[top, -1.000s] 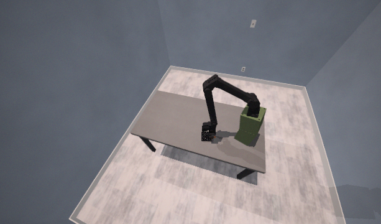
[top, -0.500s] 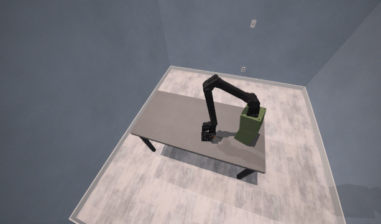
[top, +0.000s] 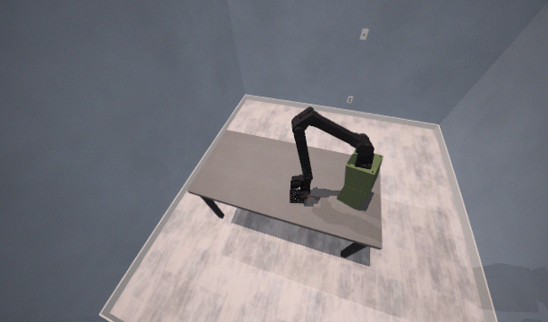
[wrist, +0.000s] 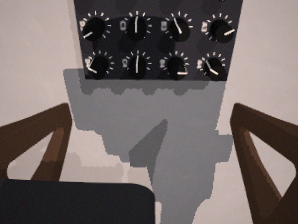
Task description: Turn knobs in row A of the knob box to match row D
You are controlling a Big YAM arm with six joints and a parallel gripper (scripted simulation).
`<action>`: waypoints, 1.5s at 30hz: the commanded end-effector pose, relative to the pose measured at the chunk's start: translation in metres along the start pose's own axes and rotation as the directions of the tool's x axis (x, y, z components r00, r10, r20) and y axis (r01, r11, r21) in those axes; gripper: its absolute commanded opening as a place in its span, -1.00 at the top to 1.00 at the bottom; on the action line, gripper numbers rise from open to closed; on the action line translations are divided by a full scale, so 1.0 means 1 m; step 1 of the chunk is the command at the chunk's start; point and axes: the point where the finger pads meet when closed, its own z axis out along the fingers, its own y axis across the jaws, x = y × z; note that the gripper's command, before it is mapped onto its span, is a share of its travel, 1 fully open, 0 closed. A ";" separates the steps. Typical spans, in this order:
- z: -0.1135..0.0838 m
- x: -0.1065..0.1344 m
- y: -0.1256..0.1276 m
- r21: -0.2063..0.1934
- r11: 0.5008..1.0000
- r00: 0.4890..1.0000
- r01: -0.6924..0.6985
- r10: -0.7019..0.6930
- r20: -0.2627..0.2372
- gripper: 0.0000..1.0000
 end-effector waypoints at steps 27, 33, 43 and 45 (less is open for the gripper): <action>-0.002 0.005 0.003 0.001 1.000 1.000 -0.005 0.005 -0.005 -1.00; -0.003 0.001 0.001 0.001 1.000 1.000 0.027 -0.027 -0.004 -1.00; -0.002 -0.021 -0.011 -0.002 0.951 0.951 0.308 -0.308 -0.002 -1.00; -0.002 -0.021 -0.011 -0.002 0.951 0.951 0.308 -0.308 -0.002 -1.00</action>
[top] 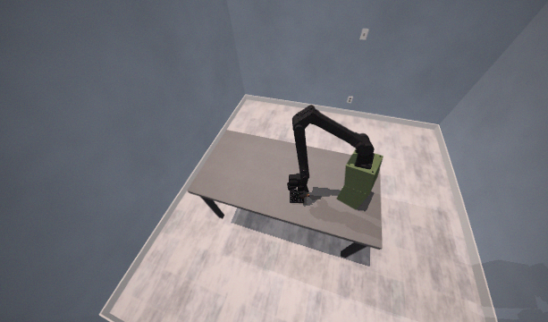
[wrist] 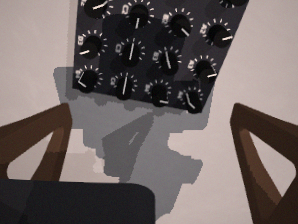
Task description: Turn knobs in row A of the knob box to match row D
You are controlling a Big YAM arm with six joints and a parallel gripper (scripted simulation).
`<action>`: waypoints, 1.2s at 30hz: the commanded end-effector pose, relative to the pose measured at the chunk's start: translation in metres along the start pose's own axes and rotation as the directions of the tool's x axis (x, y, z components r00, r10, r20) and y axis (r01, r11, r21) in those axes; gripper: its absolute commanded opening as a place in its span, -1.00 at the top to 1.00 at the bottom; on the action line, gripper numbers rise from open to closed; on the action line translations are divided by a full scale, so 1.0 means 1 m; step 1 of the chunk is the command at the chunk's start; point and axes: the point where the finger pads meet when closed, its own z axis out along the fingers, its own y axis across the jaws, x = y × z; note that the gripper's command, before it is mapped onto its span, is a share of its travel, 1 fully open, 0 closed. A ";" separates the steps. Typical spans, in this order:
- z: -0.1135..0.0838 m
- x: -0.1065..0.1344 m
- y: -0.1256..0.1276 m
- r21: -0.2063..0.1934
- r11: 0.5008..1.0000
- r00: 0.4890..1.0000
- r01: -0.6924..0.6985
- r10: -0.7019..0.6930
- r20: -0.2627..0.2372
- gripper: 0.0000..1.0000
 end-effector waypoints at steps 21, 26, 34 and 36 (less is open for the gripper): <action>-0.012 -0.036 -0.028 0.001 0.782 0.782 0.623 -0.623 0.009 -1.00; -0.016 -0.046 -0.035 0.008 0.693 0.693 0.721 -0.721 0.012 -1.00; -0.018 -0.053 -0.042 0.009 0.572 0.572 0.820 -0.820 0.010 -1.00; -0.017 -0.054 -0.045 0.002 0.493 0.493 0.870 -0.870 0.007 -1.00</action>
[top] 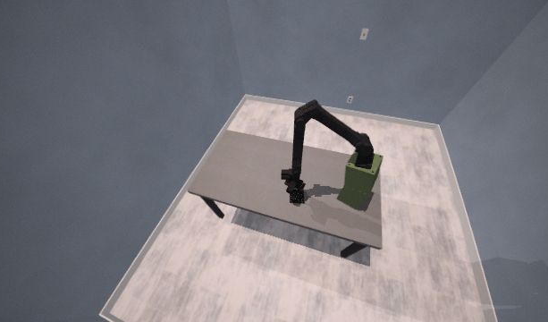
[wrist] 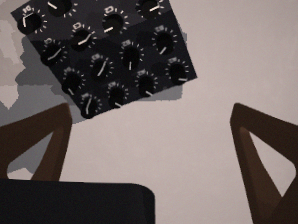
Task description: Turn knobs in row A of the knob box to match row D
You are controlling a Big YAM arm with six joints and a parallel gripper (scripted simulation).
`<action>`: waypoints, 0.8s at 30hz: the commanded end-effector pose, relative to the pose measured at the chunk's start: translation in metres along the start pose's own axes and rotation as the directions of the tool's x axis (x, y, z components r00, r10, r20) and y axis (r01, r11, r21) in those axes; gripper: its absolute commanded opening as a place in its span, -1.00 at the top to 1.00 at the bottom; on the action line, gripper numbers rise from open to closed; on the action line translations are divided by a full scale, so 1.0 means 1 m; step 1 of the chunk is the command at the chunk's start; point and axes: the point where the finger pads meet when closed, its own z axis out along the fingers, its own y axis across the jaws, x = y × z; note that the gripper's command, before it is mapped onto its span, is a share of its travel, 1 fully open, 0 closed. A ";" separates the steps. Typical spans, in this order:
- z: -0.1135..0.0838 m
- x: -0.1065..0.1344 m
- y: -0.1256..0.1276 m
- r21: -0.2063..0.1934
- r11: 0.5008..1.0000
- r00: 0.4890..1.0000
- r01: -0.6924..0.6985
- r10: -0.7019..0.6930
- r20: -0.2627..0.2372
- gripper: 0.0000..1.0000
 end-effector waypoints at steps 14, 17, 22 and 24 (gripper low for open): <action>-0.009 -0.001 -0.026 0.003 0.912 0.912 0.410 -0.410 0.009 -1.00; -0.007 0.001 -0.021 -0.002 0.911 0.911 0.412 -0.412 0.008 -1.00; -0.007 0.001 -0.021 -0.002 0.911 0.911 0.412 -0.412 0.008 0.62; -0.007 0.001 -0.021 -0.002 0.911 0.911 0.412 -0.412 0.008 0.62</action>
